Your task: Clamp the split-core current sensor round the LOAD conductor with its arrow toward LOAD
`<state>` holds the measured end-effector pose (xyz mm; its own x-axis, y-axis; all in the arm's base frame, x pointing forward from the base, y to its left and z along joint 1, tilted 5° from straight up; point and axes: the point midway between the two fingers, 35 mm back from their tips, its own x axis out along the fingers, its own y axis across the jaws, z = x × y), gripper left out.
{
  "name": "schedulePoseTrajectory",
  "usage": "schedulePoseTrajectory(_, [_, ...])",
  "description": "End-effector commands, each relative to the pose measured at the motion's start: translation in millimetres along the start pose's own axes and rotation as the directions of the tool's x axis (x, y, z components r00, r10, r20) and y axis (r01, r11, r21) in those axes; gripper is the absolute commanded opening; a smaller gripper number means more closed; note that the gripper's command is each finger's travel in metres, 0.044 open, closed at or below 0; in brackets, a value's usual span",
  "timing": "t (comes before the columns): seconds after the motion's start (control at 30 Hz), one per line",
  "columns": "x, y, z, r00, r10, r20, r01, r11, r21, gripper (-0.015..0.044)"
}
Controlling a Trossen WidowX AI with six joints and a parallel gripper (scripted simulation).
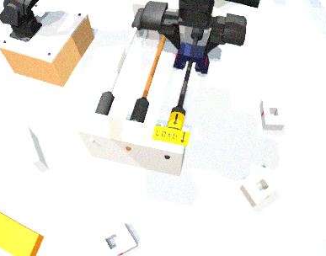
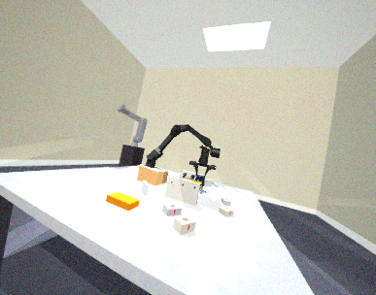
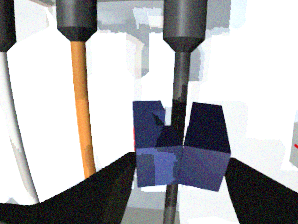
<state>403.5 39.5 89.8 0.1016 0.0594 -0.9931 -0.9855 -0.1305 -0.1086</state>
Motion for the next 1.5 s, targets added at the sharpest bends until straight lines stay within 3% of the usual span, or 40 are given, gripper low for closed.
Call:
schedulePoseTrajectory(0.0, [-0.7, -0.1, 0.0, 1.000, -0.001, 0.000, 0.001, 1.000, 0.000, 0.0000])
schedulePoseTrajectory(0.13, [-0.7, -0.1, 0.0, 1.000, -0.001, 0.000, 0.001, 1.000, 0.000, 0.0000])
schedulePoseTrajectory(0.7, [-0.7, -0.1, 0.0, 1.000, -0.001, 0.000, 0.001, 1.000, 0.000, 0.0440])
schedulePoseTrajectory(0.97, [1.9, -0.2, 0.0, 1.000, 0.002, 0.000, -0.002, 1.000, 0.000, 0.0440])
schedulePoseTrajectory(1.1, [32.2, -0.2, 0.2, 0.999, 0.034, -0.003, -0.034, 0.999, -0.001, 0.0440])
schedulePoseTrajectory(1.47, [39.2, -0.2, 0.2, 0.999, 0.034, -0.003, -0.034, 0.999, -0.001, 0.0440])
